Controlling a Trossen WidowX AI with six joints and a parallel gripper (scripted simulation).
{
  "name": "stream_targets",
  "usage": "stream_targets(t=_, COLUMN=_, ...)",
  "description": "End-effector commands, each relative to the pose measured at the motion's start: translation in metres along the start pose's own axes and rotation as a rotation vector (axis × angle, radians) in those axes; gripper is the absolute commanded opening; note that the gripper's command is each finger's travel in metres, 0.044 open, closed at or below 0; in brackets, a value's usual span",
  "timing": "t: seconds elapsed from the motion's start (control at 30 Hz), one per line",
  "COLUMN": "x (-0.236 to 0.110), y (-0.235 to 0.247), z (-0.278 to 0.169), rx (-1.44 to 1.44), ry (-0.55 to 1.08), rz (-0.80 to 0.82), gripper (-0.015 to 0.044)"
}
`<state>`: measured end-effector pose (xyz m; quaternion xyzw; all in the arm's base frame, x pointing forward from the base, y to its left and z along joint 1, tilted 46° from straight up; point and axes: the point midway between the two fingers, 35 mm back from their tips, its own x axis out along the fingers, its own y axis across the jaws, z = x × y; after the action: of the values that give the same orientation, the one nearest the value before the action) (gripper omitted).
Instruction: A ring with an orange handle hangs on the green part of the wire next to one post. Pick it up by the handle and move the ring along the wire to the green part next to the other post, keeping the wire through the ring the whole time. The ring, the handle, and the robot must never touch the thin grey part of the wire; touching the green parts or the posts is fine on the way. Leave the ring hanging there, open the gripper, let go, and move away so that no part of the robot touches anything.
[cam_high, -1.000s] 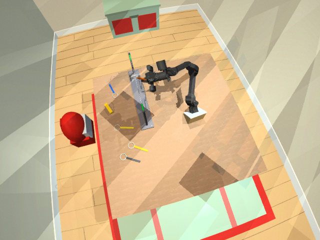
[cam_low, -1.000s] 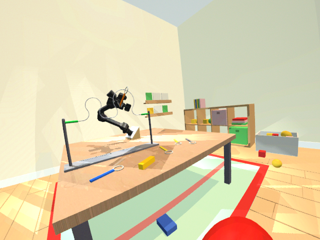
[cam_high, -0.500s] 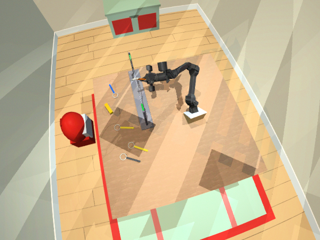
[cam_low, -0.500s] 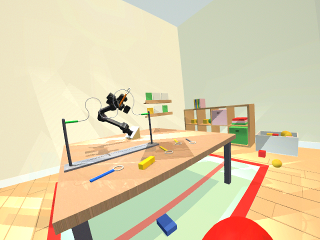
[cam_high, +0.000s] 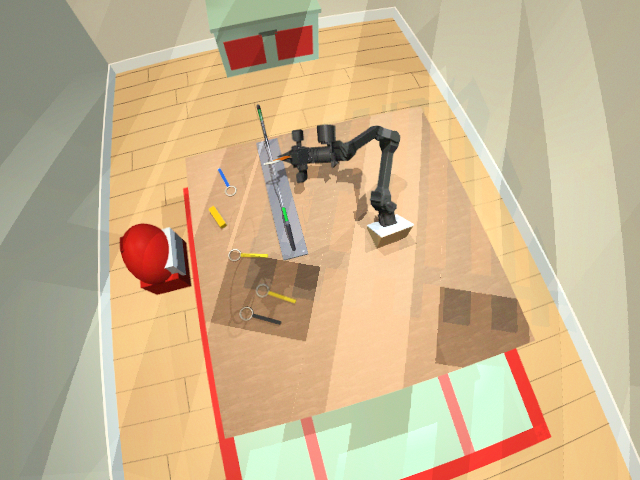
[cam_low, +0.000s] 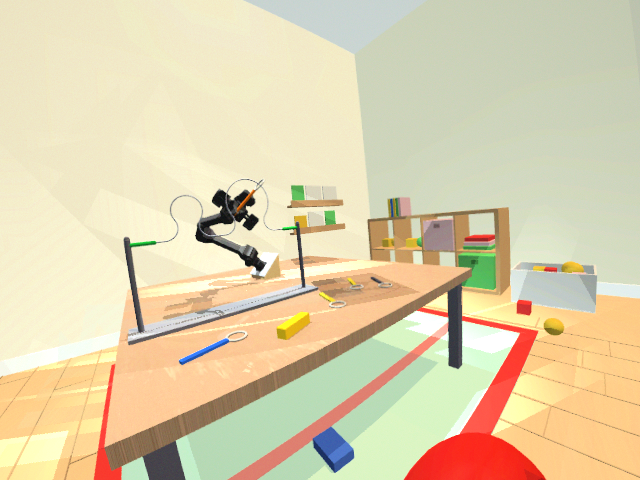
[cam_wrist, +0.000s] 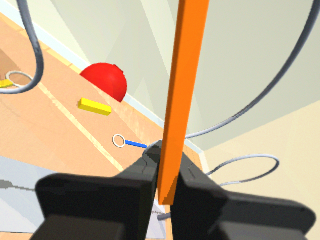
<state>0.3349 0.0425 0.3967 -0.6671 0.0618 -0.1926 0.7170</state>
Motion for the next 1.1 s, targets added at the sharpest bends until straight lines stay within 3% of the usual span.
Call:
stream_targets(t=0.0, x=0.000, y=-0.002, z=0.000, rx=-0.052, ry=-0.010, rz=-0.021, gripper=-0.0150)
stream_targets(t=1.07, x=0.001, y=-0.019, z=0.004, rx=-0.416, ry=-0.058, rz=-0.177, gripper=-0.0150)
